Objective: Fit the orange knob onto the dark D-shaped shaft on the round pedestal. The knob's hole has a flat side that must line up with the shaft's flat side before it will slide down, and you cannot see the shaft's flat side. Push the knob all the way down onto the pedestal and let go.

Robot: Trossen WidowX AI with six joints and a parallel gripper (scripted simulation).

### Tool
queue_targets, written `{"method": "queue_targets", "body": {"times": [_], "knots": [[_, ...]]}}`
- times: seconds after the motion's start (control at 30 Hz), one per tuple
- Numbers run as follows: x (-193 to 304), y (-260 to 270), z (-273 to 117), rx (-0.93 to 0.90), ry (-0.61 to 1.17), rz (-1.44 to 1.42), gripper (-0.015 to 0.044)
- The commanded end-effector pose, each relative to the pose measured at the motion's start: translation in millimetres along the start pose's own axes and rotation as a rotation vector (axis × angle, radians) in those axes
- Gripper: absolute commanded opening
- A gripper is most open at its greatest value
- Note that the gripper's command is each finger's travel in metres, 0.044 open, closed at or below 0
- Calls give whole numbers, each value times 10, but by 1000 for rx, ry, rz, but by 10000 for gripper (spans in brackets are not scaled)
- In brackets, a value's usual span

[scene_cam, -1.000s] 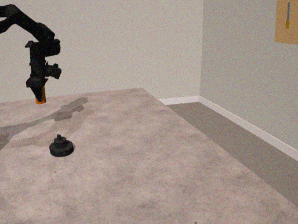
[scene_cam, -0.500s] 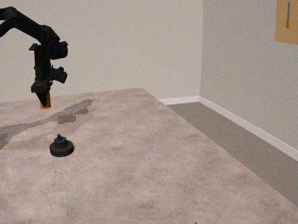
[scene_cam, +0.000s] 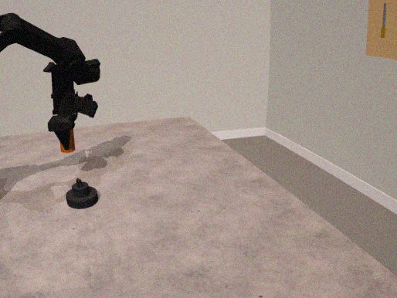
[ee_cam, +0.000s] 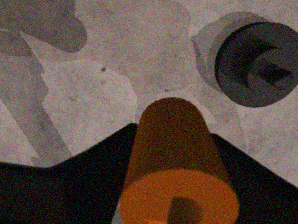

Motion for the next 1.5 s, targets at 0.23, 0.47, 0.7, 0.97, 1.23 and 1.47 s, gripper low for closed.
{"method": "queue_targets", "body": {"times": [0.23, 0.47, 0.7, 0.97, 1.23, 1.47], "knots": [[-173, -276, 44, 1, -18, 8, 0], [-269, -458, 99, 10, -22, 10, 0], [-353, -647, 155, 22, -24, 12, 0], [-399, -772, 198, 32, -26, 14, 0], [-402, -779, 402, 33, -26, 14, 0], [-408, -783, 413, 33, -26, 20, 0]]}}
Point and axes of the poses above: the point midway between the two fingers, 35 mm back from their tips, its own z axis out along the fingers, its own y axis across the jaws, x = y × z, the point moved 10 cm from there along -z, back along the fingers, and after that the axes turned 9 degrees about z, right-handed, at the moved point
